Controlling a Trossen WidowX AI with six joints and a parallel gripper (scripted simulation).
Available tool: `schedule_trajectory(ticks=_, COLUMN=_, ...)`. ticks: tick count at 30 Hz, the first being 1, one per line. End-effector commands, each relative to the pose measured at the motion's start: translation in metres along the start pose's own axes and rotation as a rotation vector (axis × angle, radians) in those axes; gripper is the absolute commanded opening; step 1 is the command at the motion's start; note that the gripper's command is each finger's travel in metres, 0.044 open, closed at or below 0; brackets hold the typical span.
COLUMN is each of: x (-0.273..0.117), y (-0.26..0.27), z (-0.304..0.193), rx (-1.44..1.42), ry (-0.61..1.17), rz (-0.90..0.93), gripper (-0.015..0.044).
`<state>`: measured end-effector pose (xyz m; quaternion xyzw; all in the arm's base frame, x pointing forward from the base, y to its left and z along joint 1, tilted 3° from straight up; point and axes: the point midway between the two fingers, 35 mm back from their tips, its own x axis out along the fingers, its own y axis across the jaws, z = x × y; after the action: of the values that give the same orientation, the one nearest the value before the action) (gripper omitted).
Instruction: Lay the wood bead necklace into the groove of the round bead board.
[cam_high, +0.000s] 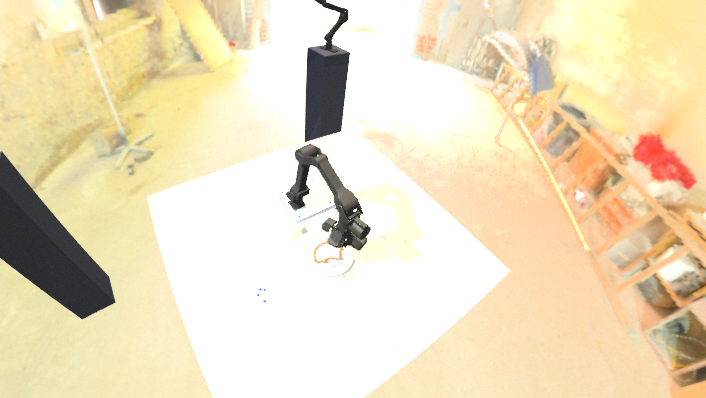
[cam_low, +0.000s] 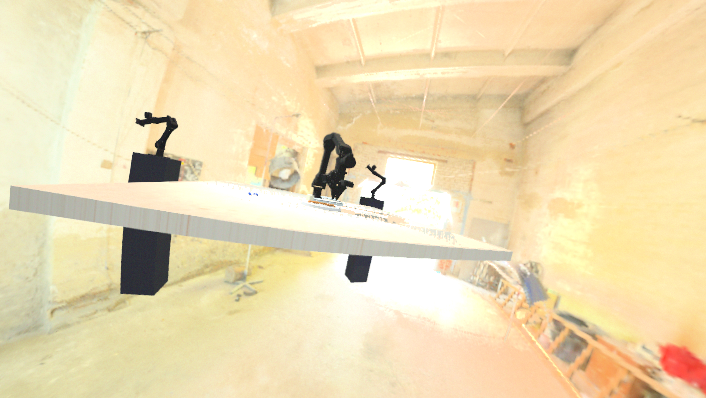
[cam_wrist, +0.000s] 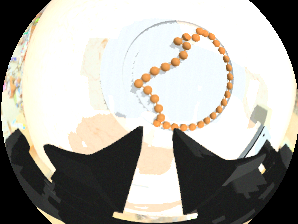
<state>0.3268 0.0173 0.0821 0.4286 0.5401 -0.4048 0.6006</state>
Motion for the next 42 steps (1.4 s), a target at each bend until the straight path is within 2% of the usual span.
schedule_trajectory(ticks=1, x=0.0, y=0.0, z=0.0, rx=0.0, ry=0.0, rz=0.0, gripper=0.012)
schedule_trajectory(ticks=29, x=0.033, y=-0.003, z=0.0, rx=0.008, ry=-0.001, rz=-0.012, gripper=0.012)
schedule_trajectory(ticks=34, x=0.031, y=-0.002, z=0.0, rx=0.003, ry=0.002, rz=-0.007, gripper=0.0)
schedule_trajectory(ticks=42, x=0.031, y=-0.002, z=0.0, rx=0.003, ry=0.002, rz=-0.007, gripper=0.0)
